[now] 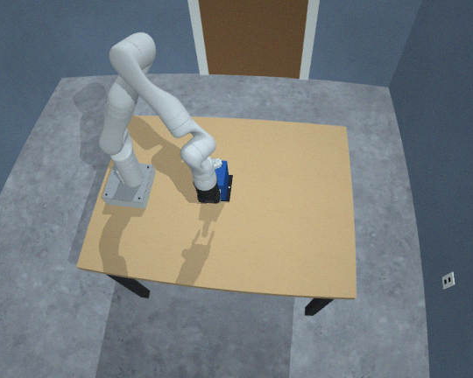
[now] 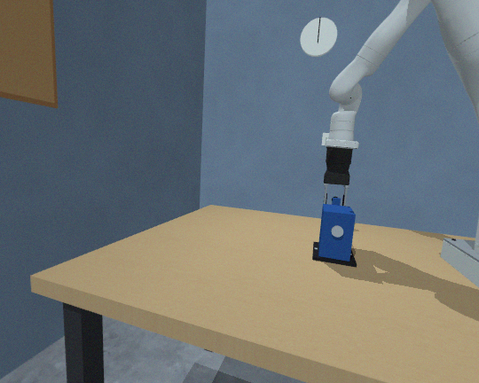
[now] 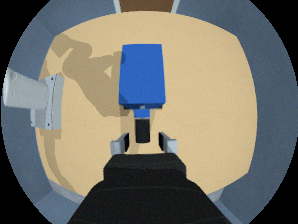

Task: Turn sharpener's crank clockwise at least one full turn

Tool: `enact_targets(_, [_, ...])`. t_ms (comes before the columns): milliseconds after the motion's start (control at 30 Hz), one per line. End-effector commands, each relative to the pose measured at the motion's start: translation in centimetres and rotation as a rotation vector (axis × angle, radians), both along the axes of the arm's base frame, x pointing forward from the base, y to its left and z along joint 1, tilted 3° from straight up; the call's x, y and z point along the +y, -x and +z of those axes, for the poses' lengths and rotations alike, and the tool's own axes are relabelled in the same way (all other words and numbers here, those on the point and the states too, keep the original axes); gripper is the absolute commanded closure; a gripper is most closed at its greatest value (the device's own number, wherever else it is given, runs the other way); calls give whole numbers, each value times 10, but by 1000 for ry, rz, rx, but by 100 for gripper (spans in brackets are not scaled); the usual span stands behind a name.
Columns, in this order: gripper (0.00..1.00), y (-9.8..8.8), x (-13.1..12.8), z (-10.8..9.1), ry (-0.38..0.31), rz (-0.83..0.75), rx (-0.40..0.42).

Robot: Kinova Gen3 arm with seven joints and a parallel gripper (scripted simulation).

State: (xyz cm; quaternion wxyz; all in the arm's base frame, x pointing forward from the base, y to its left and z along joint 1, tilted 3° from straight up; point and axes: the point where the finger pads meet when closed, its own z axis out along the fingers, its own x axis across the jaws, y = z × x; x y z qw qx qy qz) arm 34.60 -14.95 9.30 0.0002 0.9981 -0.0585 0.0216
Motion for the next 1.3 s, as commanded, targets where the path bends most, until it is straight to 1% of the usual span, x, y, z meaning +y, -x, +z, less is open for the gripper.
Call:
enact_targets(0, [3,0,1,-2,-3,-1,-1])
enact_targets(667, [3,0,1,-2,-3,-1,-1])
enact_targets(700, [100,0,1,-2,-3,-1,-1])
enact_targets(1267, [100,0,1,-2,-3,-1,-1])
